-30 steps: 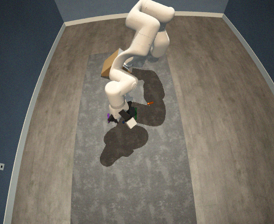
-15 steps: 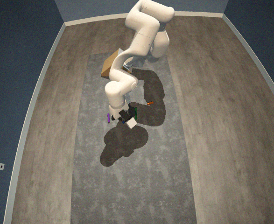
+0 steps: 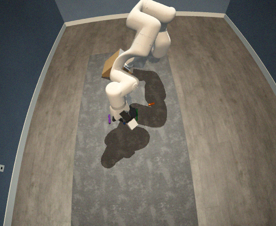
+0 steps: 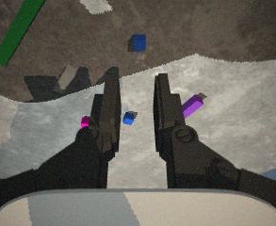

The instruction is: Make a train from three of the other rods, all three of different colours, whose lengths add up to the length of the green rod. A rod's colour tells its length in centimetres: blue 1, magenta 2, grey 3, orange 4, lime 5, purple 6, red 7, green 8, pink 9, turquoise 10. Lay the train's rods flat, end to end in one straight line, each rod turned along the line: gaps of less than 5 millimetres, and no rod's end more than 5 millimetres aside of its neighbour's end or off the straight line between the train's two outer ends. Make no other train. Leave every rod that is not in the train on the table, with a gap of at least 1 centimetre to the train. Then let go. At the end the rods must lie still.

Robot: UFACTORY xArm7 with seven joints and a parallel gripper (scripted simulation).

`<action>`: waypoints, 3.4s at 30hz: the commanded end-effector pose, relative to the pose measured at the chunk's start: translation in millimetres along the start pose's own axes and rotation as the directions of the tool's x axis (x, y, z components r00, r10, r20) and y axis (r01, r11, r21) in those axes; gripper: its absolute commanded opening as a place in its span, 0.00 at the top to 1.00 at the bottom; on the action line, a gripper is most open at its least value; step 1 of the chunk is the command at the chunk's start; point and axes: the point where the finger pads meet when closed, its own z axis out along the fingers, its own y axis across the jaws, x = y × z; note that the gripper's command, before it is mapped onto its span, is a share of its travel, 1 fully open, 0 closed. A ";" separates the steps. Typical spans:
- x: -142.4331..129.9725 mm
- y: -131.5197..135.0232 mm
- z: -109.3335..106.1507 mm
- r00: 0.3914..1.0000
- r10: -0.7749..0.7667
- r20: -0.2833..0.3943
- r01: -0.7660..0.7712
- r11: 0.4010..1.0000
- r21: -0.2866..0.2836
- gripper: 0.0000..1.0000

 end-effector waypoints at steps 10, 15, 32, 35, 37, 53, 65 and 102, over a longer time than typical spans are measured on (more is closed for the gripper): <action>0.1 1.6 -1.3 1.000 0.001 -0.001 -0.001 1.000 -0.004 0.76; 0.1 1.6 0.0 1.000 0.001 -0.001 -0.001 1.000 -0.004 0.76; 0.1 1.8 15.9 1.000 0.001 -0.001 -0.001 1.000 -0.004 0.76; 0.1 1.8 20.6 1.000 0.001 -0.001 -0.001 1.000 -0.004 0.76; 0.1 1.8 23.9 1.000 0.001 -0.001 -0.001 1.000 -0.004 0.76; 0.1 2.0 43.7 1.000 0.001 -0.001 -0.001 1.000 -0.004 0.76; 0.1 2.1 49.8 1.000 0.001 -0.001 -0.001 1.000 -0.004 0.76; 0.1 2.1 50.2 1.000 0.001 -0.001 -0.001 1.000 -0.004 0.76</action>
